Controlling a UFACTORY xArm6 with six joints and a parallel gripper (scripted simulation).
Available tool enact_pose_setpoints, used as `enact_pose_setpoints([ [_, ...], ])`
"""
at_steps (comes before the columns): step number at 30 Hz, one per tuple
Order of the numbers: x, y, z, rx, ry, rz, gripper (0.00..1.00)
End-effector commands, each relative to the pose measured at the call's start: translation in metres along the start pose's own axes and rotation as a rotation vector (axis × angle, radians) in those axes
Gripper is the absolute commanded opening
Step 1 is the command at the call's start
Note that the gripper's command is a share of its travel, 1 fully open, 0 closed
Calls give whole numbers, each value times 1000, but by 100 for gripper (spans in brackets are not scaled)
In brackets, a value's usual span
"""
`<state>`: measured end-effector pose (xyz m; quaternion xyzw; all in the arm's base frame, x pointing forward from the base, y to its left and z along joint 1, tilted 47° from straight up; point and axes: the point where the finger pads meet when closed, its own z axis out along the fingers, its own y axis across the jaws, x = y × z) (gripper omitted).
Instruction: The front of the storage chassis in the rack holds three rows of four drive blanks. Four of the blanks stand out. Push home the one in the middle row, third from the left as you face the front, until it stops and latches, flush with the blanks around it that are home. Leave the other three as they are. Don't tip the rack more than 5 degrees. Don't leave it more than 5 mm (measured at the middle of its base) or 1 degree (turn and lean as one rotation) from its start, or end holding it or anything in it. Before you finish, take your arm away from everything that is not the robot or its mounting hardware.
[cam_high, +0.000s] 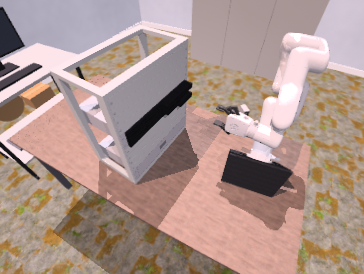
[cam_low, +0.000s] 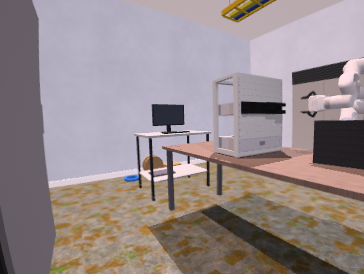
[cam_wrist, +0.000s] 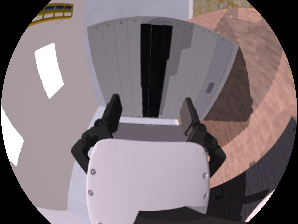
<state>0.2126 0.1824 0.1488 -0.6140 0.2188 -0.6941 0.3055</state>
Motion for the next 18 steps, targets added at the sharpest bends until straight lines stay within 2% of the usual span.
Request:
enact_pose_setpoints([
  [1, -1, 0, 0, 3, -2, 0, 100],
  [18, -2, 0, 2, 3, -2, 0, 100],
])
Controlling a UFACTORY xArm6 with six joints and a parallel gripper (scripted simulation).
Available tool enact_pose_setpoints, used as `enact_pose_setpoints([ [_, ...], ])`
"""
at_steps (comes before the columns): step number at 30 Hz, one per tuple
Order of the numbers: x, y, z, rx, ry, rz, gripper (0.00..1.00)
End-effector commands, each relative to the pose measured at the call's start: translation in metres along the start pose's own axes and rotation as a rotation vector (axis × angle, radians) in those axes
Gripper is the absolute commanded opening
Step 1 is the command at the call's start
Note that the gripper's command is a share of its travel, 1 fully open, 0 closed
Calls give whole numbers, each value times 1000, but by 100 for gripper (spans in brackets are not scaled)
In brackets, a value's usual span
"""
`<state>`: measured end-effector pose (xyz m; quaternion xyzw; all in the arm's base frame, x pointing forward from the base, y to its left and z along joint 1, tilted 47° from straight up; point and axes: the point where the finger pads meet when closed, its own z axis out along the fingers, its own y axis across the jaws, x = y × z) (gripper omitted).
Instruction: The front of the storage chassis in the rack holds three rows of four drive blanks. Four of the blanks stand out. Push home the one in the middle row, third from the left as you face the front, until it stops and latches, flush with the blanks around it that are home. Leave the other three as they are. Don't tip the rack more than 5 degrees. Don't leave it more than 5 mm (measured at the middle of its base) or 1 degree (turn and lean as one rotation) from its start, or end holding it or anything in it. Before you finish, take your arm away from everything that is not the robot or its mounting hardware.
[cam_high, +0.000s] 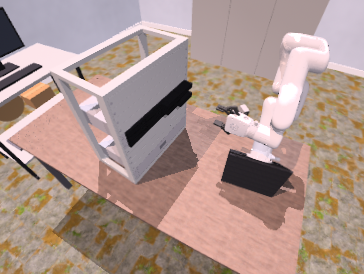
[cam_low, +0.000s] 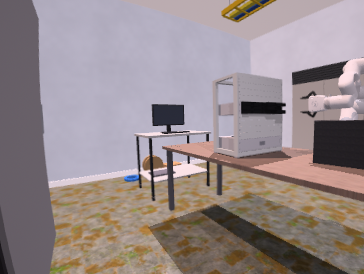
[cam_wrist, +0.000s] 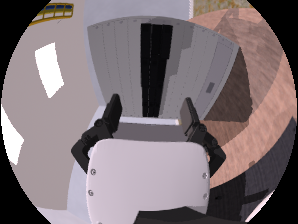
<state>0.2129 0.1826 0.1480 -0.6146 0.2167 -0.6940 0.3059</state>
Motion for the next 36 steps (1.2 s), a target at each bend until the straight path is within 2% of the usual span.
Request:
enact_pose_setpoints([
  [1, -1, -1, 2, 0, 0, 2, 100],
  [8, -5, 0, 12, 0, 0, 2, 100],
  [12, -10, 0, 24, 0, 0, 2, 100],
  [23, -30, 2, 79, 0, 0, 2, 100],
  [25, -30, 2, 79, 0, 0, 2, 100],
  [36, -51, 4, 134, 0, 0, 2, 100],
])
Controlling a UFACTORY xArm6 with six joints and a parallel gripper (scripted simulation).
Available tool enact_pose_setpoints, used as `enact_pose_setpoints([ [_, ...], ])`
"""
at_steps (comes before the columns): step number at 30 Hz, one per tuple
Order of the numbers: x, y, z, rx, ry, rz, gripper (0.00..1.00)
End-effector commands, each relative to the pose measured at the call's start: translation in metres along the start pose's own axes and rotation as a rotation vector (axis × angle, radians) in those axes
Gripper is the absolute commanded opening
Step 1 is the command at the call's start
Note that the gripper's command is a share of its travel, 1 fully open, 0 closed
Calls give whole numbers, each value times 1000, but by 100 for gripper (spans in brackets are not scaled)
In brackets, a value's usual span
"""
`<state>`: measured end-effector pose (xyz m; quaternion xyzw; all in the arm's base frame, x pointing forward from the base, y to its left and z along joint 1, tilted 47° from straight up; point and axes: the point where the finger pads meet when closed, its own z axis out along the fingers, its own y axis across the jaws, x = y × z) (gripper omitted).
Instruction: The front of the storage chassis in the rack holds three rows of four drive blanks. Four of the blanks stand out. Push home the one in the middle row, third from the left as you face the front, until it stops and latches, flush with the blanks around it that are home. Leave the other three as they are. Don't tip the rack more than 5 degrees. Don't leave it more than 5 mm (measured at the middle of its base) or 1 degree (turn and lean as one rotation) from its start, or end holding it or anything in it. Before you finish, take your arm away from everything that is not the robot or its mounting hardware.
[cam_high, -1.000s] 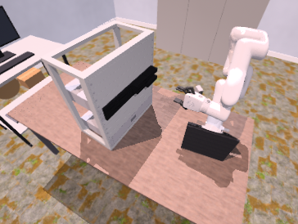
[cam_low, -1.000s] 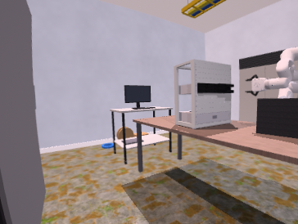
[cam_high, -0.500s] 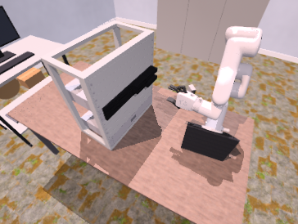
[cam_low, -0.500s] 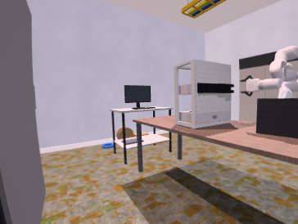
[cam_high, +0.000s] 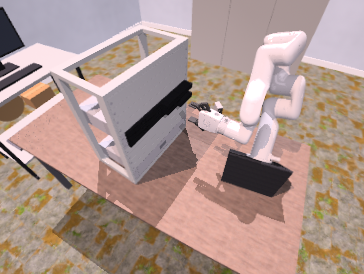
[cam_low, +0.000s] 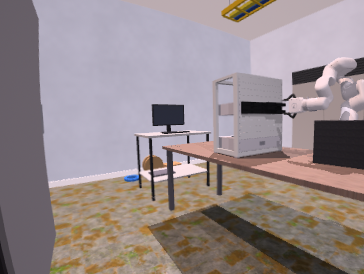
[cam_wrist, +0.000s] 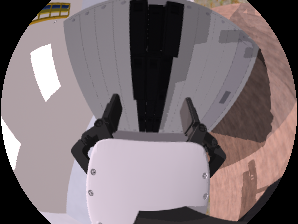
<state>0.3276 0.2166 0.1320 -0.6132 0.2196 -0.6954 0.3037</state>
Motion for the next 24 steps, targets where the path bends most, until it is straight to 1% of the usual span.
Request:
enact_pose_setpoints([
  [1, -11, 0, 24, 5, -7, 2, 100],
  [4, -14, 0, 32, 5, -7, 2, 100],
  [10, -16, 0, 36, 5, -7, 2, 100],
  [24, -16, 0, 37, 5, -7, 2, 100],
])
